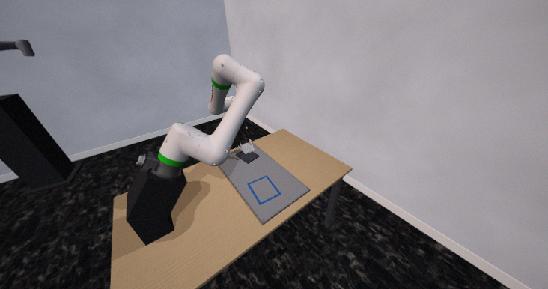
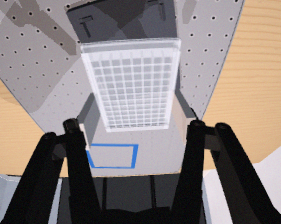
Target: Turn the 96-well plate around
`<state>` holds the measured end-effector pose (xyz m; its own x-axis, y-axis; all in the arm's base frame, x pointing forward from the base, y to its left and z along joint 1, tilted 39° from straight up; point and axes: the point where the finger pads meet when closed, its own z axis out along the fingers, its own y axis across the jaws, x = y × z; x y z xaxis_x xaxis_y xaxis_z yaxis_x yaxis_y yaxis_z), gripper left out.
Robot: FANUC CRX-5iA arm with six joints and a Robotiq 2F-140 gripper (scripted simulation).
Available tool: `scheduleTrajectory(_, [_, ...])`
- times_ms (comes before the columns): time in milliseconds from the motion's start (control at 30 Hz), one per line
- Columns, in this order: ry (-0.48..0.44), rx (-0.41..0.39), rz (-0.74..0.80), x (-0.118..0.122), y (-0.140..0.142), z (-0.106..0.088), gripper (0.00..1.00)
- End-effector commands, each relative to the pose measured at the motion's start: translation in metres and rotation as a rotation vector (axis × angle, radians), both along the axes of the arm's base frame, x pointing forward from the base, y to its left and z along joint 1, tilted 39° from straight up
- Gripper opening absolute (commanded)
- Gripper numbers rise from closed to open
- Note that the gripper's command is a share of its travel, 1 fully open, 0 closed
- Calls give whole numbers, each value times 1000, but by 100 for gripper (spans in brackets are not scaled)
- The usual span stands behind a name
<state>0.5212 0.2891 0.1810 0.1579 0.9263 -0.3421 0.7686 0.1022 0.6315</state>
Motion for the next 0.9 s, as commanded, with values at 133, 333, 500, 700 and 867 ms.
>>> scheduleTrajectory(133, [-15,-111,142,0,0,0,0])
scheduleTrajectory(333, [-15,-111,142,0,0,0,0])
scheduleTrajectory(500, [-15,-111,142,0,0,0,0])
scheduleTrajectory(700, [-15,-111,142,0,0,0,0])
scheduleTrajectory(867, [-15,-111,142,0,0,0,0])
